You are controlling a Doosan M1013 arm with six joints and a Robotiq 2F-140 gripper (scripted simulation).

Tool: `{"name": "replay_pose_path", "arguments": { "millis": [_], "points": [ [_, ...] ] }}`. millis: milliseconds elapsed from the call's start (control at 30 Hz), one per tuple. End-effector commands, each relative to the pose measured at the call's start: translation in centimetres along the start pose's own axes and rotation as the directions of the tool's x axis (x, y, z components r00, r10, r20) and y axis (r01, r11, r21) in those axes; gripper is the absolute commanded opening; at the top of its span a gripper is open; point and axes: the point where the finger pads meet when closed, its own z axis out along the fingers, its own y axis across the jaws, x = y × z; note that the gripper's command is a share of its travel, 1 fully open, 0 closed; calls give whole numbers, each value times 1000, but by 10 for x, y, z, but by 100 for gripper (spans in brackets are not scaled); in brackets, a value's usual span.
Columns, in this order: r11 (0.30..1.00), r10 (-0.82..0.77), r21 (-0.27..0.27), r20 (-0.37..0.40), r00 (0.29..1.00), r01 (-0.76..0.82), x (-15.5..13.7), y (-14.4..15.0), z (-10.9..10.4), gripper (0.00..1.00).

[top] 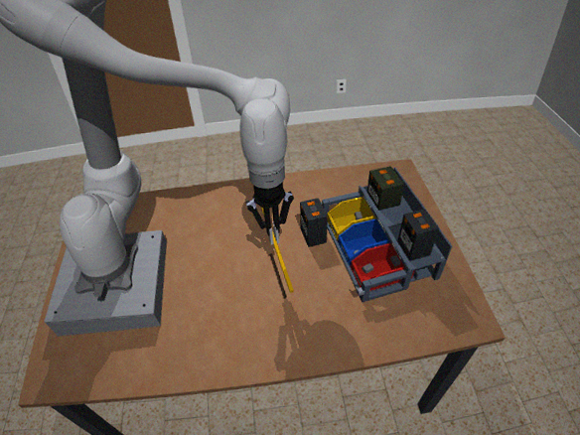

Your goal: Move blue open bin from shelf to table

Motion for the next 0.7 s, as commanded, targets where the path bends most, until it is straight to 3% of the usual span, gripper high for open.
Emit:
{"name": "replay_pose_path", "arguments": {
  "millis": [0, 533, 667],
  "points": [
    [1000, 0, 0, 0, 1000, 0, 0, 0, 0, 0],
    [1000, 0, 0, 0, 1000, 0, 0, 2, 0, 0],
    [1000, 0, 0, 0, 1000, 0, 0, 2, 16, 0]
  ]
}}
